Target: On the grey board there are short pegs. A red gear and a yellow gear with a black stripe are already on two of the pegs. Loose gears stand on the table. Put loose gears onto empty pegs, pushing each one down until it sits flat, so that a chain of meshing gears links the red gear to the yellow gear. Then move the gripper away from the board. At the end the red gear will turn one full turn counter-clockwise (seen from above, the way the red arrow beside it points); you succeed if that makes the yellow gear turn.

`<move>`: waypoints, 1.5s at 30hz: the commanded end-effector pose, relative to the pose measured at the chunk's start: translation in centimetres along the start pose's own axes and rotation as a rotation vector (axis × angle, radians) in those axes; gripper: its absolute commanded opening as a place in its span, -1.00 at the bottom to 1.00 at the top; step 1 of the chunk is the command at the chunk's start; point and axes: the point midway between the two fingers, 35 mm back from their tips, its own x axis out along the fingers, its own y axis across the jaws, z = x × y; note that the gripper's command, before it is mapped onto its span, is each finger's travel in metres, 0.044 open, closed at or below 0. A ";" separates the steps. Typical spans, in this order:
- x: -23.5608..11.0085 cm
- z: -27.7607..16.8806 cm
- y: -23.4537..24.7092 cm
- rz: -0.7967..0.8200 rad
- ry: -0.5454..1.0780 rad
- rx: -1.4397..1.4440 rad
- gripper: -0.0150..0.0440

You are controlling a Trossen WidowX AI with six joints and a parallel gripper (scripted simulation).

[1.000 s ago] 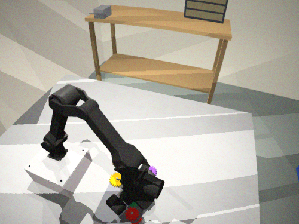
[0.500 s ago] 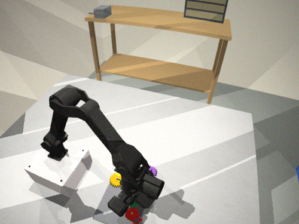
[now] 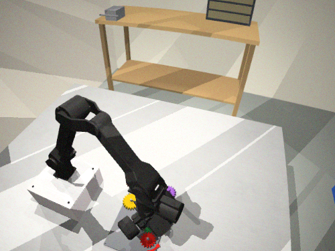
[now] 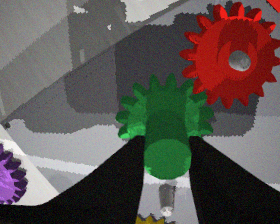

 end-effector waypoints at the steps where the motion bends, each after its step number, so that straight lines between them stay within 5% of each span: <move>1: -0.3 -0.1 0.0 0.000 0.001 -0.043 -0.02; 13: -4.9 0.0 0.0 0.000 0.001 -0.059 -0.02; 16: -3.9 -0.3 1.3 0.000 0.002 -0.232 0.25; 25: -4.0 -2.8 9.3 0.007 -0.001 -1.338 1.00; 33: -4.1 -5.3 13.9 0.013 -0.008 -1.996 1.00; 45: -4.1 -5.4 14.0 0.013 -0.008 -2.010 1.00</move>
